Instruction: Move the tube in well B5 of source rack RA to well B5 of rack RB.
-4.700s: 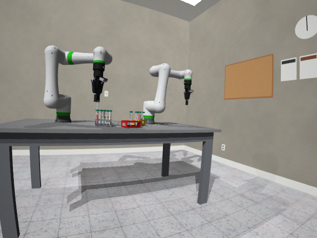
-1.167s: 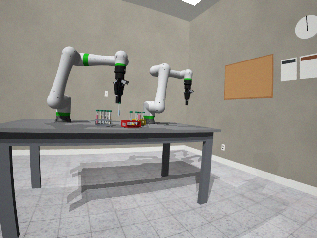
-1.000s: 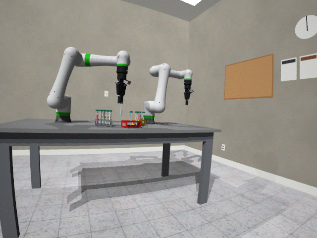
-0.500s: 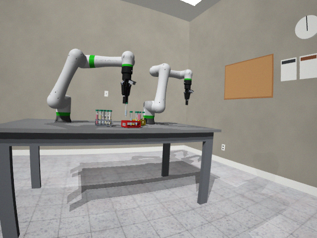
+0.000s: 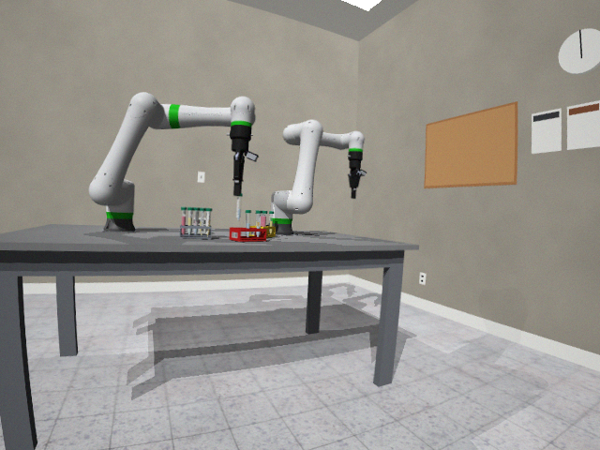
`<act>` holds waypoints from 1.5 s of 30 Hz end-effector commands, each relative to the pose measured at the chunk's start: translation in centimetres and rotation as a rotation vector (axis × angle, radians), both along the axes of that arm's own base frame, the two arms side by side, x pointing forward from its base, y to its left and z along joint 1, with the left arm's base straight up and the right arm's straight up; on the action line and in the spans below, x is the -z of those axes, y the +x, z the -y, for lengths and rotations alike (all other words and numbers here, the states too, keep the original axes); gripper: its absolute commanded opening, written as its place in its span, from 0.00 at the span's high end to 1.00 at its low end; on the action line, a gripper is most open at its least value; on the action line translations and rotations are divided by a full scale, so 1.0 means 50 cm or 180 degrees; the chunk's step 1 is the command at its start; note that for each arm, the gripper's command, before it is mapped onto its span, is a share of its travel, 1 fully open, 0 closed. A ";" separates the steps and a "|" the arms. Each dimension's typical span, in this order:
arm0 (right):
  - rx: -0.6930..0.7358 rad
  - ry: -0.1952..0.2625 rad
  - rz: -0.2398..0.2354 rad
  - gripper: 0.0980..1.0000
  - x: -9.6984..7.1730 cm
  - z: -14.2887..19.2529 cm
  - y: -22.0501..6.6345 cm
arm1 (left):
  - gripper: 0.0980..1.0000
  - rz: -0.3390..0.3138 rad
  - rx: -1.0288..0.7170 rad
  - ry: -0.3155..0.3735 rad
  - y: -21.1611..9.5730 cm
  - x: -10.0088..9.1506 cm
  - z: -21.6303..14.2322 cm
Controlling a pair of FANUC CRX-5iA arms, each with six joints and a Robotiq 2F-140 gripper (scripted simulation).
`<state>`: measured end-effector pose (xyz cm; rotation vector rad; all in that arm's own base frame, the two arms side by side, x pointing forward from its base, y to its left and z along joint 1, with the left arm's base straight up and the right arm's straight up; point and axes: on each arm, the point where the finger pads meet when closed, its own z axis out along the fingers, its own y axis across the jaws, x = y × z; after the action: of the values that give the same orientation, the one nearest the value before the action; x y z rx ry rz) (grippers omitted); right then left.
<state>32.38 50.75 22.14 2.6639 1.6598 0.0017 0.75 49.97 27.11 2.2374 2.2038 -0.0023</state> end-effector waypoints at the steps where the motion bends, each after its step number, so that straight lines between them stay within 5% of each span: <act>1: -0.0435 0.0010 -0.0004 1.00 -0.003 -0.001 0.001 | 1.00 0.0001 0.0000 0.0006 0.000 -0.002 -0.001; 15: -0.1700 0.0007 -0.0005 1.00 -0.003 -0.001 0.001 | 1.00 0.0001 0.0000 0.0006 0.000 -0.002 -0.001; 45: -0.1700 0.0008 -0.0005 1.00 -0.003 -0.083 -0.152 | 1.00 0.0001 0.0000 0.0006 0.000 -0.002 -0.001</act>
<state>25.23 54.63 22.15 2.1335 2.3059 -0.0006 0.75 49.97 27.11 2.2374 2.2038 -0.0023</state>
